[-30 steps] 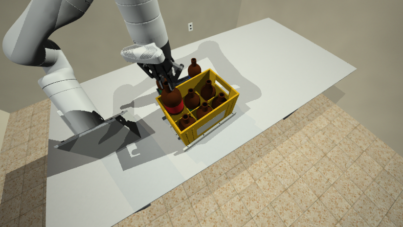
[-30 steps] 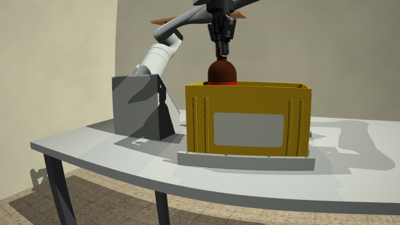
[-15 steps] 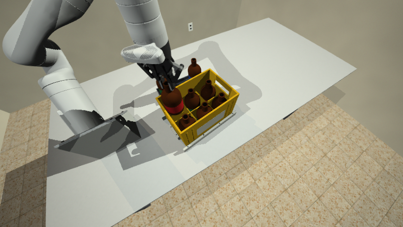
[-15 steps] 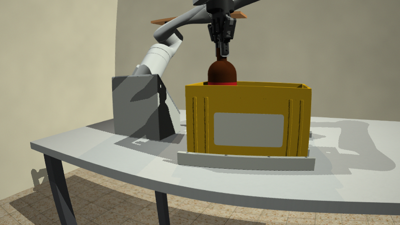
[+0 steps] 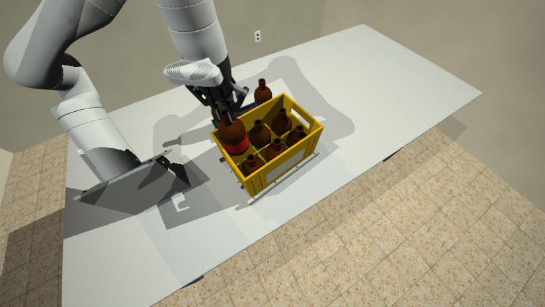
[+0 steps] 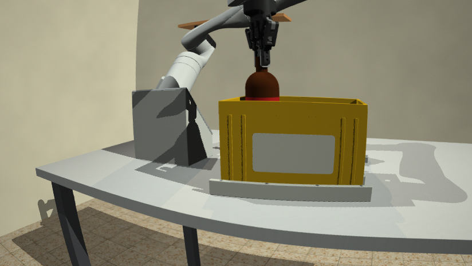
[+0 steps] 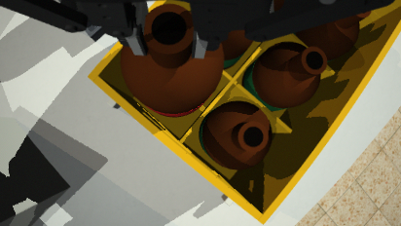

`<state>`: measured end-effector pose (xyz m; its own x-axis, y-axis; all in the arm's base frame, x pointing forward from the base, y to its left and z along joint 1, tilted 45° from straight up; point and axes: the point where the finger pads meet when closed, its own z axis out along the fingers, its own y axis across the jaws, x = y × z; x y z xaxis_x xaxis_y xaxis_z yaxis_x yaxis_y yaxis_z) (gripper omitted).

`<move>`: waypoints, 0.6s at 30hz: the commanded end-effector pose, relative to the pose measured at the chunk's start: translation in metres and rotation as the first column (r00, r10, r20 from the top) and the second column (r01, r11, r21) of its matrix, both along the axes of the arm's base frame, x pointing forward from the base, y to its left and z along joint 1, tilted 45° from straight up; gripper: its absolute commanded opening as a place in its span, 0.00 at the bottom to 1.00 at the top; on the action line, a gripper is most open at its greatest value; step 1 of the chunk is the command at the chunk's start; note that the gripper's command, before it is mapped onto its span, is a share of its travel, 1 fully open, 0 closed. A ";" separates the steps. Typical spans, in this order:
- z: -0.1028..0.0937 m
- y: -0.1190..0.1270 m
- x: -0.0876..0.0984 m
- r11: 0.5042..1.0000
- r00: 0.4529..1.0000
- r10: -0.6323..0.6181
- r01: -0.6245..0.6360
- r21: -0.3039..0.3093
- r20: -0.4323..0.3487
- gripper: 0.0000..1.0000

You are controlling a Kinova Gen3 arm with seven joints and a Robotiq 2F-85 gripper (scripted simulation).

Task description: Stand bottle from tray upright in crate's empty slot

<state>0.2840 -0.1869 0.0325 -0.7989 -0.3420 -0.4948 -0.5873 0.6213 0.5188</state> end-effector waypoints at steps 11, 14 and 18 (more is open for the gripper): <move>-0.003 0.000 0.001 1.000 1.000 0.007 -0.007 -0.008 0.007 0.00; -0.003 0.000 0.001 1.000 1.000 0.007 -0.007 -0.008 0.007 0.00; -0.004 0.001 0.001 1.000 1.000 0.007 -0.007 -0.008 0.007 0.00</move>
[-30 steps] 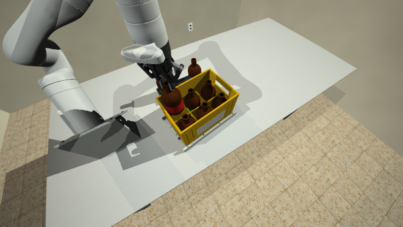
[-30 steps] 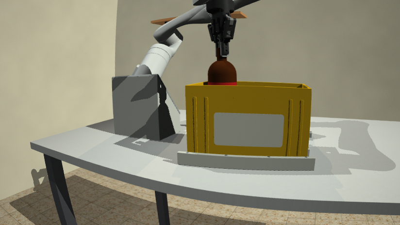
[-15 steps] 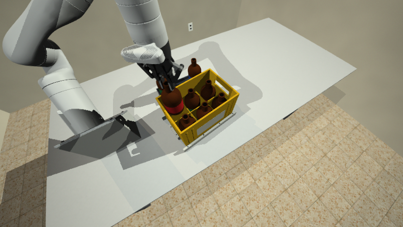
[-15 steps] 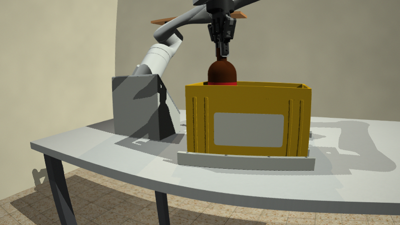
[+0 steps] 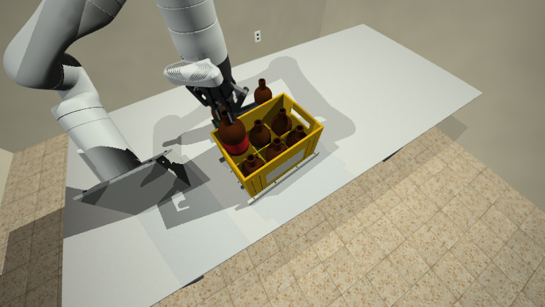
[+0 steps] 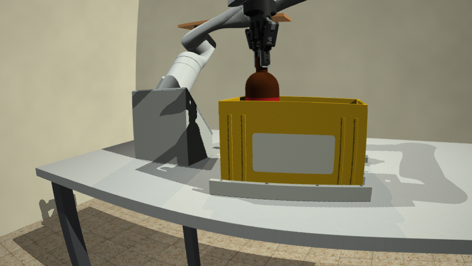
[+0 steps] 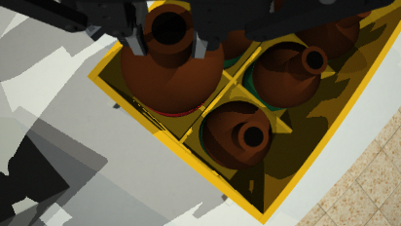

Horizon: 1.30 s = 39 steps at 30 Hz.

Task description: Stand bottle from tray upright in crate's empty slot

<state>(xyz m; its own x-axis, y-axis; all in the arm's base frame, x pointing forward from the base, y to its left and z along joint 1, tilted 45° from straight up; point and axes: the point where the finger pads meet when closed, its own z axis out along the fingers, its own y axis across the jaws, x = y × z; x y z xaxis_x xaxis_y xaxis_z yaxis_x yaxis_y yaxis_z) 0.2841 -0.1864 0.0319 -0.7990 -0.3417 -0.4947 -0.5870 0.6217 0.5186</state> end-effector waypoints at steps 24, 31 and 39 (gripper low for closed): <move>-0.018 0.015 0.003 1.000 1.000 0.007 -0.007 -0.008 0.007 0.00; -0.022 0.020 0.003 1.000 1.000 0.007 -0.007 -0.008 0.007 0.00; -0.028 0.025 0.004 1.000 1.000 0.007 -0.007 -0.008 0.007 0.00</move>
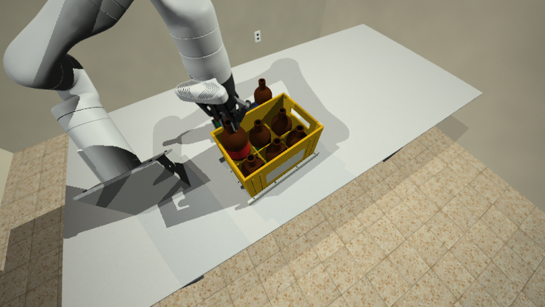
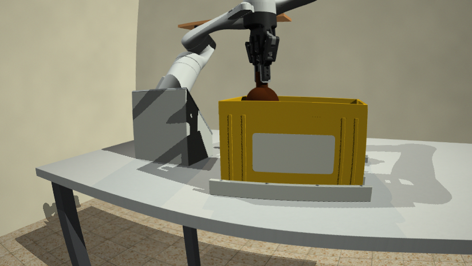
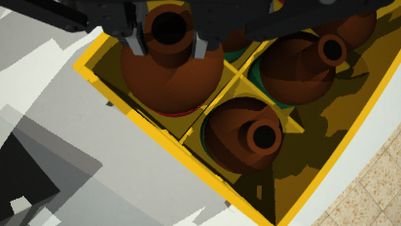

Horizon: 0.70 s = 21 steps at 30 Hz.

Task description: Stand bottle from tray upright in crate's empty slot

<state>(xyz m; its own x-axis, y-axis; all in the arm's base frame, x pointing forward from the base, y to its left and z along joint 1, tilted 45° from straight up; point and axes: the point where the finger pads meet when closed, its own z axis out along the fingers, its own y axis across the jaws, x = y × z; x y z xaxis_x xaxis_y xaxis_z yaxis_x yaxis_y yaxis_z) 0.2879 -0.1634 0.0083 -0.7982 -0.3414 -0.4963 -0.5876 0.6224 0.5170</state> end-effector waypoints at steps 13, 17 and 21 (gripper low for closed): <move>-0.007 0.005 0.001 1.000 1.000 0.008 -0.008 -0.007 0.005 0.00; -0.008 0.005 0.001 1.000 1.000 0.008 -0.008 -0.007 0.005 0.00; -0.008 0.005 0.001 1.000 1.000 0.008 -0.008 -0.007 0.005 0.00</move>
